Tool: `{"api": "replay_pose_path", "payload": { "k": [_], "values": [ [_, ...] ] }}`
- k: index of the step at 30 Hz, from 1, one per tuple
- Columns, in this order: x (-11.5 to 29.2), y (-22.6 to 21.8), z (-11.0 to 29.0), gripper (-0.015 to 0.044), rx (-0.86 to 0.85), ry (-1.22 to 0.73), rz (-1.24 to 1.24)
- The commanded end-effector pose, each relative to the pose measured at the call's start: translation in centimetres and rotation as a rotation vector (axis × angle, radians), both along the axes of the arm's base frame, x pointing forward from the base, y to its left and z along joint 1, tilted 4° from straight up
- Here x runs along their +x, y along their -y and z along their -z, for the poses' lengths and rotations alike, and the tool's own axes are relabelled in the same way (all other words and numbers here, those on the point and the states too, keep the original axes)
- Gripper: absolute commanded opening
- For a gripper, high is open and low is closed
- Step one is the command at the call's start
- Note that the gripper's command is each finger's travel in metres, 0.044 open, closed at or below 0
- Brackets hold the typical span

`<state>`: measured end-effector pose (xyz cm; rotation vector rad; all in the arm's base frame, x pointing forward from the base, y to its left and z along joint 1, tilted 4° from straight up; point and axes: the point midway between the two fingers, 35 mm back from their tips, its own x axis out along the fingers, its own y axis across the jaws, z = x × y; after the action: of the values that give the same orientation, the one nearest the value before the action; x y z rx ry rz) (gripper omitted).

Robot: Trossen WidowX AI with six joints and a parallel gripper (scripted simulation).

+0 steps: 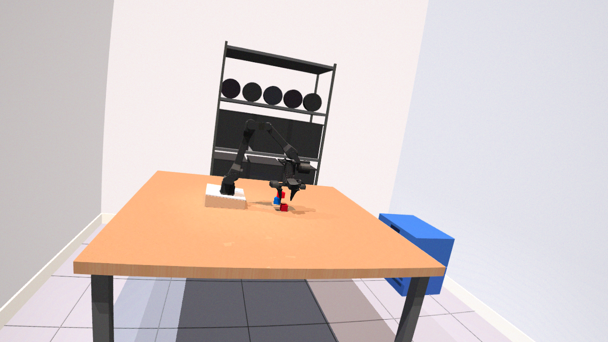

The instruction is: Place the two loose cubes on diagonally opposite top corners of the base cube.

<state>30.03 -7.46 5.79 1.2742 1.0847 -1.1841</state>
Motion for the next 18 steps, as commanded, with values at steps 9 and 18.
{"api": "replay_pose_path", "payload": {
  "k": [9, 18],
  "values": [
    [-0.1, -0.1, 1.9, 0.0265, 0.006, -0.010, 0.005],
    [0.0, 0.0, 3.3, 0.0265, 0.006, -0.010, 0.005]
  ]
}}
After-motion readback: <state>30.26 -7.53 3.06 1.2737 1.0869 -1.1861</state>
